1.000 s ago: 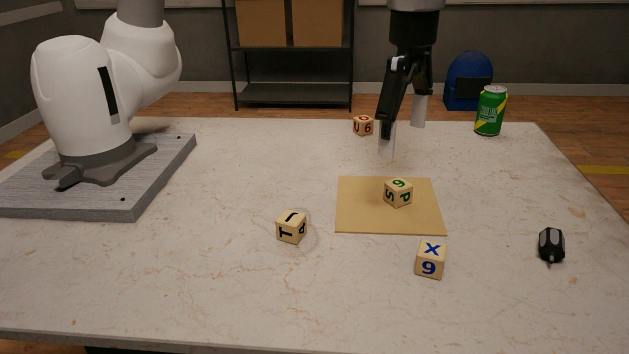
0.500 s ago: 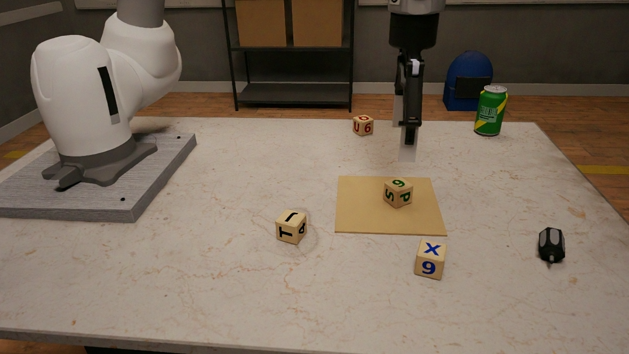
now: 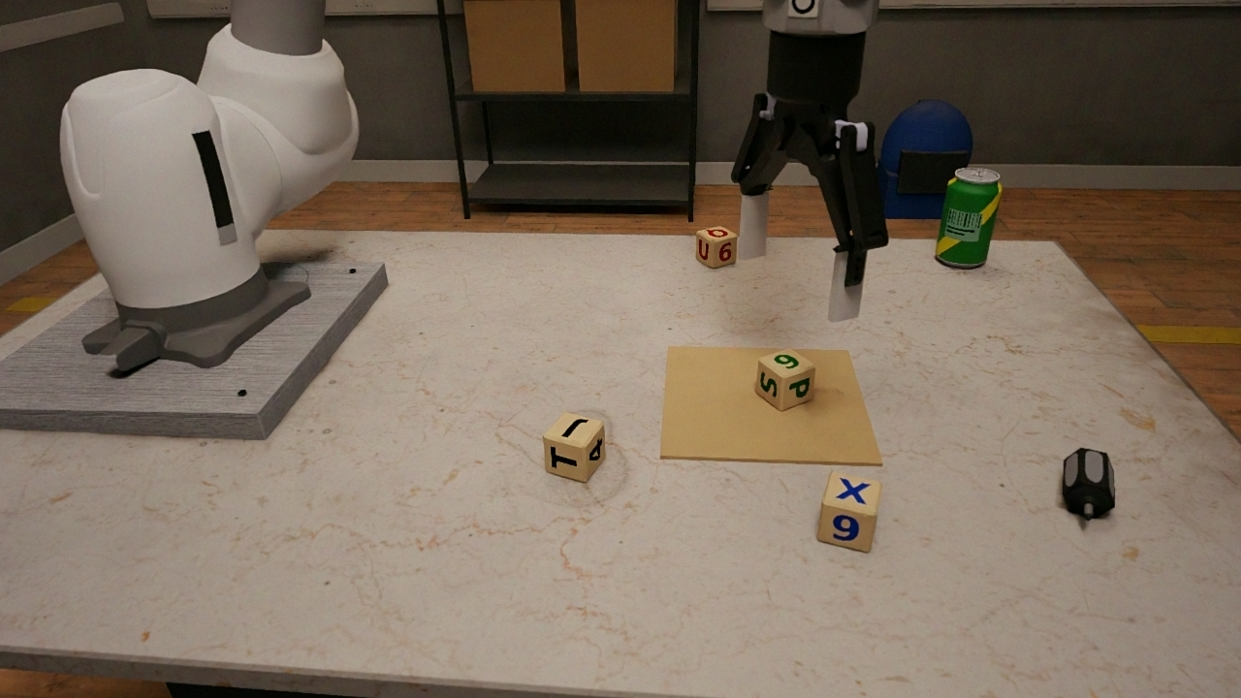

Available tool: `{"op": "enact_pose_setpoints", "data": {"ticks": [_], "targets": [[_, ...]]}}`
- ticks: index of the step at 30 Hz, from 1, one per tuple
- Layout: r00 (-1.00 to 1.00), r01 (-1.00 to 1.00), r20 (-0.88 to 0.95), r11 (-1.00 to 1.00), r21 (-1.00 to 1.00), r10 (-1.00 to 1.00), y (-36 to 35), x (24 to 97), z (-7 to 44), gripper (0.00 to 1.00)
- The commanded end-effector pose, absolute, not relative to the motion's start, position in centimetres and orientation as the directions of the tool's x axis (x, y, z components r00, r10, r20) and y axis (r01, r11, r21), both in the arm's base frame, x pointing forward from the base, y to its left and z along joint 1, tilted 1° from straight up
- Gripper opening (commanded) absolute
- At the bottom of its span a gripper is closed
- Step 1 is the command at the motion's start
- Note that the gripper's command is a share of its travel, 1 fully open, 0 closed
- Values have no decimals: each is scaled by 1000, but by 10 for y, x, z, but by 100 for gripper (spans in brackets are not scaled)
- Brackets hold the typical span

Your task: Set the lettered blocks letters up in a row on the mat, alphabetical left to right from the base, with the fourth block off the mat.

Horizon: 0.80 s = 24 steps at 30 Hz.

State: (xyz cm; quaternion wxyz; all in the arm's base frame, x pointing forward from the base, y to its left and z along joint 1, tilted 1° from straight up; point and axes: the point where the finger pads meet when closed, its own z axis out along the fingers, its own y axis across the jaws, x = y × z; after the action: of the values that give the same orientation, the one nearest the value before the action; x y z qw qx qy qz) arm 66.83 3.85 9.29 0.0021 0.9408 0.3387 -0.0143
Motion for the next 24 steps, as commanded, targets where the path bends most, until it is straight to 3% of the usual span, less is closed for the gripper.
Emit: {"op": "enact_pose_setpoints", "data": {"ticks": [1,8,9,24], "targets": [[735,677,-22,-736,-12,677,39,669,93,100],[712,702,-22,-712,-13,702,39,669,93,100],[712,702,-22,-712,-13,702,39,669,93,53],[712,702,-22,-712,-13,702,39,669,93,53]]}}
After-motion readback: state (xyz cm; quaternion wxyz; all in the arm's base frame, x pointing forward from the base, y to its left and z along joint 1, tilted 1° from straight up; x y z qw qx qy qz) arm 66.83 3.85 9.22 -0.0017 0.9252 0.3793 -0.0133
